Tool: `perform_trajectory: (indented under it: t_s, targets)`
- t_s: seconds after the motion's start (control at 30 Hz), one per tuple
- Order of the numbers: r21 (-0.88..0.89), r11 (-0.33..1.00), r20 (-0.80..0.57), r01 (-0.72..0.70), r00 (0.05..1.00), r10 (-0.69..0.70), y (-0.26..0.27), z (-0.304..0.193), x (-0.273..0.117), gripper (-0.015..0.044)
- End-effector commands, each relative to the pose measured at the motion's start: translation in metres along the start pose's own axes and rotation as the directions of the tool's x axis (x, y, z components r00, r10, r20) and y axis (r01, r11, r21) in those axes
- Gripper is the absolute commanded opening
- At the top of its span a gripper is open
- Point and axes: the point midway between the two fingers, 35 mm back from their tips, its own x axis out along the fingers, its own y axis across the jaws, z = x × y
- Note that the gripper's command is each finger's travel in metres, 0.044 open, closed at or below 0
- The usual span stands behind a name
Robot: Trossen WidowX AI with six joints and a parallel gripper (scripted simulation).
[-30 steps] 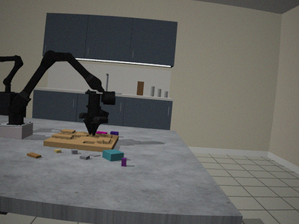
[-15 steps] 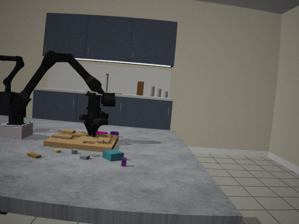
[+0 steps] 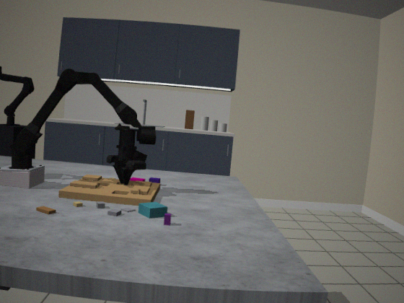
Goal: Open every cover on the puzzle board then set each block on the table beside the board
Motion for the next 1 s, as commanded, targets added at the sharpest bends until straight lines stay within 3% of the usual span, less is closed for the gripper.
perform_trajectory:
  t_s: [0.0,0.97]
  targets:
    - [0.0,1.0,0.0,0.0,1.0,0.0,0.0,0.0,0.0,0.008]
    - [0.001,1.0,-0.001,-0.003,1.0,0.003,-0.001,0.0,-0.037,0.008]
